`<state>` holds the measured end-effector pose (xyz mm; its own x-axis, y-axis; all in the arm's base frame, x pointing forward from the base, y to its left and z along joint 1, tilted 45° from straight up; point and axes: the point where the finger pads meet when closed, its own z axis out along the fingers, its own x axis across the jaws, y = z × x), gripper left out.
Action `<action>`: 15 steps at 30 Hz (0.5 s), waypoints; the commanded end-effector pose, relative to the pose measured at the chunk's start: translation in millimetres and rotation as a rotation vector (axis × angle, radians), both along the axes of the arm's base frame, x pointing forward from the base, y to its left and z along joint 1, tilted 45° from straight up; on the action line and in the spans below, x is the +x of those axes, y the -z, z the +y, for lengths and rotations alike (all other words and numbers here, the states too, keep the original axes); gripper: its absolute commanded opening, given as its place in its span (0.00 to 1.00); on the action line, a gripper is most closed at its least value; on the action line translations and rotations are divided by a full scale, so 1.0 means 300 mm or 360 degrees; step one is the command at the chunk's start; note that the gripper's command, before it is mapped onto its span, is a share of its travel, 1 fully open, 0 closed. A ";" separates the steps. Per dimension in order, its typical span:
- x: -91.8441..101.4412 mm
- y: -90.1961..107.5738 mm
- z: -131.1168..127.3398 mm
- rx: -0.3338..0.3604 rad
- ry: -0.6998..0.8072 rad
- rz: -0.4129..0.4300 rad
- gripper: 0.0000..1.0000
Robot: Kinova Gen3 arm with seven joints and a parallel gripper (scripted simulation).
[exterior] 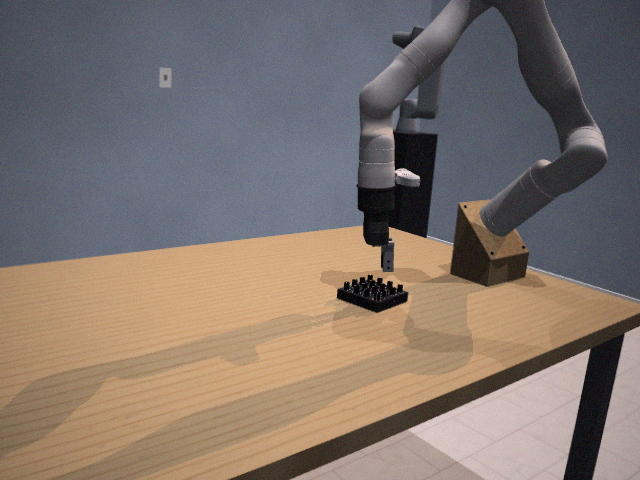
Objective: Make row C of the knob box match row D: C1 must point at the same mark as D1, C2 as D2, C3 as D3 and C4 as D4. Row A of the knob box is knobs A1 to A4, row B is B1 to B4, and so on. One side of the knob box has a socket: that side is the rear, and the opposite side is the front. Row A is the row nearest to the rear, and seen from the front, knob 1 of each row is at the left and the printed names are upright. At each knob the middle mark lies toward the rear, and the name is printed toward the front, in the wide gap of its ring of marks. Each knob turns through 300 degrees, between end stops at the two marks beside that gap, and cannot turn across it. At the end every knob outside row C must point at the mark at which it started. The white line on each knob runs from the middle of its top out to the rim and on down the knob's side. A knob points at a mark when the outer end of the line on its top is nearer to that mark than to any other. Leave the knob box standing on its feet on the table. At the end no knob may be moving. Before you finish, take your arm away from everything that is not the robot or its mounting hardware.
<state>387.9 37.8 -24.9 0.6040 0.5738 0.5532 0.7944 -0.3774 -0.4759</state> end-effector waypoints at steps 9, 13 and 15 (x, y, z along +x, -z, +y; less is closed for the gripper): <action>0.054 0.006 -0.052 0.0010 -0.0353 -0.0465 0.46; 0.063 0.006 -0.060 0.0008 -0.0413 -0.0539 0.46; 0.072 0.007 -0.067 0.0006 -0.0467 -0.0607 0.46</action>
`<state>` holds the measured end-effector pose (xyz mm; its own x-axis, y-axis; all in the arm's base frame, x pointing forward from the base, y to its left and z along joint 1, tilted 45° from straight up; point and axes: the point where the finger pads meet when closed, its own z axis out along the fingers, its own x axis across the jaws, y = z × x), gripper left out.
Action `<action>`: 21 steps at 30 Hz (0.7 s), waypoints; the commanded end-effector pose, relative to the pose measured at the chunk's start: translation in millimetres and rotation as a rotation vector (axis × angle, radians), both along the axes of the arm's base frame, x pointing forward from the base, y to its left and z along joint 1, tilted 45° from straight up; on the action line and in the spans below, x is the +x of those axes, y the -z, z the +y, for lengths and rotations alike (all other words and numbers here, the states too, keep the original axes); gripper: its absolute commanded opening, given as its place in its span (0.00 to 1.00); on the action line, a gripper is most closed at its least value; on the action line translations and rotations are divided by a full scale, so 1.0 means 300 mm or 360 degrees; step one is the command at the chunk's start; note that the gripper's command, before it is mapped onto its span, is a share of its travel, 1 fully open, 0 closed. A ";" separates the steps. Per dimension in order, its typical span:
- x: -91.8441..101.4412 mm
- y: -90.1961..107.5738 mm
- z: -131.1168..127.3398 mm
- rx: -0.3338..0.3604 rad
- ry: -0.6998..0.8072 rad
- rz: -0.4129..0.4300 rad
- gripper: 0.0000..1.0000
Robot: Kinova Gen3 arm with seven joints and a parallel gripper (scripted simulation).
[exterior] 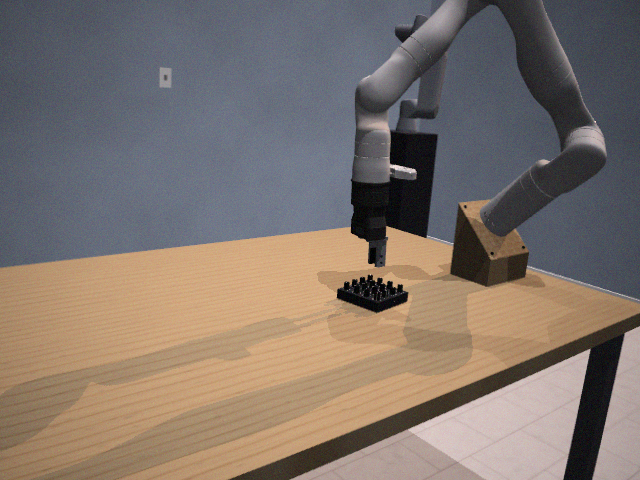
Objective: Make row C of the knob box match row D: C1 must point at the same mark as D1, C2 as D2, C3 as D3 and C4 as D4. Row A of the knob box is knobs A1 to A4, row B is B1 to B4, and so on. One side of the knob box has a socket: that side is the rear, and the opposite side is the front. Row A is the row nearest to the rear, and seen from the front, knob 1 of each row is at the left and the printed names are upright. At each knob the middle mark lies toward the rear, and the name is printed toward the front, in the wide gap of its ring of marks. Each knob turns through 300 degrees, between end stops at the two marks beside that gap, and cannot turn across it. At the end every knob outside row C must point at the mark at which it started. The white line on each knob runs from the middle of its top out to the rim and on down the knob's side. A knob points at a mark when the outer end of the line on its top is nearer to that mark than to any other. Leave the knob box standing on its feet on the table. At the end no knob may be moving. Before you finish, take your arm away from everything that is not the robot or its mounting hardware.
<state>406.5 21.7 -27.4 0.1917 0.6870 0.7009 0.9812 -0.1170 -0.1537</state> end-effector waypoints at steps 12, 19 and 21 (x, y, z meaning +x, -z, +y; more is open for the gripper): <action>0.048 0.001 -0.041 -0.0011 -0.0213 -0.0294 0.46; 0.058 0.001 -0.048 -0.0015 -0.0261 -0.0355 0.46; 0.060 0.001 -0.049 -0.0016 -0.0269 -0.0366 0.46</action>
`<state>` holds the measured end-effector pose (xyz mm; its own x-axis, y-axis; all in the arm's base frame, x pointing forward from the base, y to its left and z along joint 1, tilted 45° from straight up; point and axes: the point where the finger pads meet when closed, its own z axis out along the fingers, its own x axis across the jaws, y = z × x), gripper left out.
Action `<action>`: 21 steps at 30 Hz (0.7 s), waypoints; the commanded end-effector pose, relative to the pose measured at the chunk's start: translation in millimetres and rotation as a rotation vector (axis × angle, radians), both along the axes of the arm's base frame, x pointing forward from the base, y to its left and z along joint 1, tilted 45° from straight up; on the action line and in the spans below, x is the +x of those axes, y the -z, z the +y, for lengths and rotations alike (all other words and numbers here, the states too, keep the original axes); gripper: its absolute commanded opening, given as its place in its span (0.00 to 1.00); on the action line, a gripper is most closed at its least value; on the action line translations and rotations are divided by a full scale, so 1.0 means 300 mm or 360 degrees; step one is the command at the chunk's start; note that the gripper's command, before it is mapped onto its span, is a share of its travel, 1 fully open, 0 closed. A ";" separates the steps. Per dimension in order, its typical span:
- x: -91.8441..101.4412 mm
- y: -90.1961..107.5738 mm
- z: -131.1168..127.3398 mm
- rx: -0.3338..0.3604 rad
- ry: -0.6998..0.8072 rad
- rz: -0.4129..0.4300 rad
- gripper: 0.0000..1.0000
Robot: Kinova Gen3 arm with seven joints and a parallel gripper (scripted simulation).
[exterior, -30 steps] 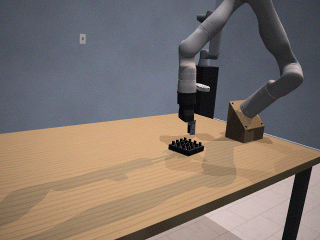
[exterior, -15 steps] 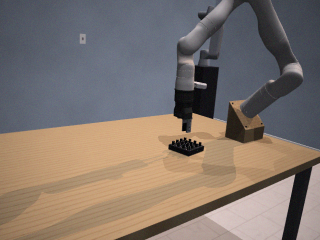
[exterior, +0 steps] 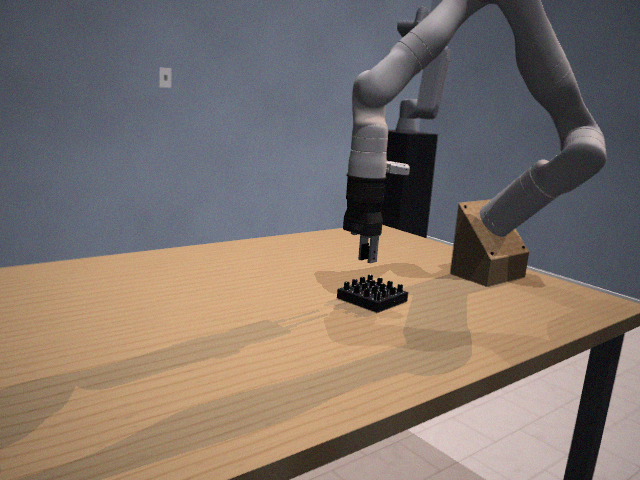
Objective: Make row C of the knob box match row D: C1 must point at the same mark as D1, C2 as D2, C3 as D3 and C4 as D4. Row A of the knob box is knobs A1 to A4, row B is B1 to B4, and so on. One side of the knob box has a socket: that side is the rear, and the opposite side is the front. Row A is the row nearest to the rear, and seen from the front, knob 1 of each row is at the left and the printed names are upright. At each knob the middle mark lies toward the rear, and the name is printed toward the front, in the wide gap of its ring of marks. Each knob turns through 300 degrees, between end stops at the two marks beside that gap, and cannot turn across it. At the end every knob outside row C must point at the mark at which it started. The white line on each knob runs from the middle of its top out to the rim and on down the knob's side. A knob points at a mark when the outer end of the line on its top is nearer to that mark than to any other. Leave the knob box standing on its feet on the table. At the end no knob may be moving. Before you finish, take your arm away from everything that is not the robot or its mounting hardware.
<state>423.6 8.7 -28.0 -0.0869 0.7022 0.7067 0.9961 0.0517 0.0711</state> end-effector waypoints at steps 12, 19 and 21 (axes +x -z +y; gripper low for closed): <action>0.005 -0.001 -0.007 -0.0002 -0.0007 -0.0019 0.46; 0.005 -0.001 -0.007 -0.0002 -0.0007 -0.0019 0.46; 0.005 -0.001 -0.007 -0.0002 -0.0007 -0.0019 0.46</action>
